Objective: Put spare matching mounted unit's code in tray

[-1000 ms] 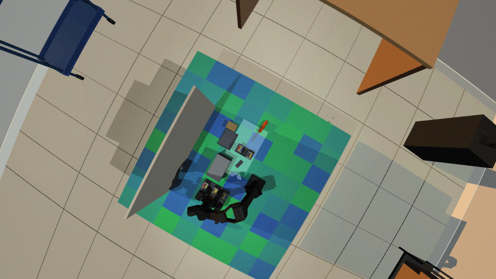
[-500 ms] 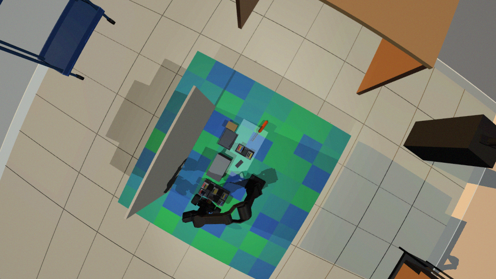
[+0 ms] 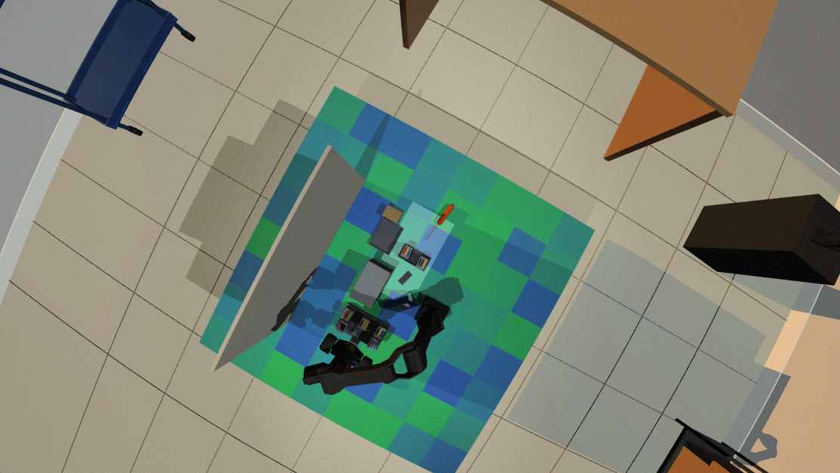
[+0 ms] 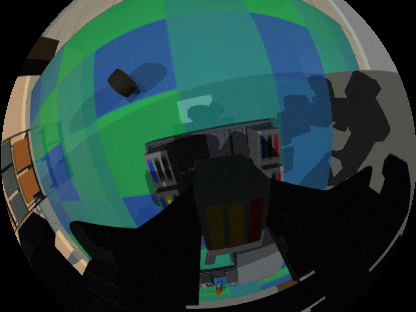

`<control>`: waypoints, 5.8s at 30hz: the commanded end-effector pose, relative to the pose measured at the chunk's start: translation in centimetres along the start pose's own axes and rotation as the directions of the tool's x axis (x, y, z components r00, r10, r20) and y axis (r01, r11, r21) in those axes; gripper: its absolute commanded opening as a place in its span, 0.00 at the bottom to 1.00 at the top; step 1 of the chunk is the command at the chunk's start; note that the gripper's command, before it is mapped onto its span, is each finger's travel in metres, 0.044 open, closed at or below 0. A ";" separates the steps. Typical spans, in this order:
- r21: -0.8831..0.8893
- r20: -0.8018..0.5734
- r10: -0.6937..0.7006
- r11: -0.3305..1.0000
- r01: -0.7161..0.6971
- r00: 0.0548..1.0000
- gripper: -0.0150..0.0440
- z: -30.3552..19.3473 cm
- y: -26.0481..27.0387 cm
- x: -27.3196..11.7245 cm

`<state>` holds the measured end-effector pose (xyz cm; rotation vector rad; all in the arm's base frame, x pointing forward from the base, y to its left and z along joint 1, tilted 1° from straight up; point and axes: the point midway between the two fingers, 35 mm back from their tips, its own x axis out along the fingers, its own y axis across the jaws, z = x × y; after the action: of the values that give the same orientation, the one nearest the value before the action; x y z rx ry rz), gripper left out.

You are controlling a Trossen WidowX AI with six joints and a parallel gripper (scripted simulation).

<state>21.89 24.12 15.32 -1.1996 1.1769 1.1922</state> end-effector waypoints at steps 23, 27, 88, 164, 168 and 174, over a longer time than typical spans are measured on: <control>0.023 0.006 -0.018 1.000 0.018 1.000 0.25 -5.5 -5.9 -3.7; 0.036 0.006 -0.022 0.999 0.022 1.000 0.25 -7.3 -7.4 -3.8; -0.003 -0.034 -0.016 1.000 0.016 0.999 0.25 -41.0 -12.4 -4.2; -0.003 -0.034 -0.017 1.000 0.017 0.999 0.25 -41.4 -13.3 0.9; -0.003 -0.034 -0.017 1.000 0.017 0.999 0.25 -41.4 -13.3 1.2; -0.003 -0.034 -0.017 1.000 0.017 0.999 0.25 -41.4 -13.4 1.6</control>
<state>34.90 -17.39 13.42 -1.2348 1.1920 1.1628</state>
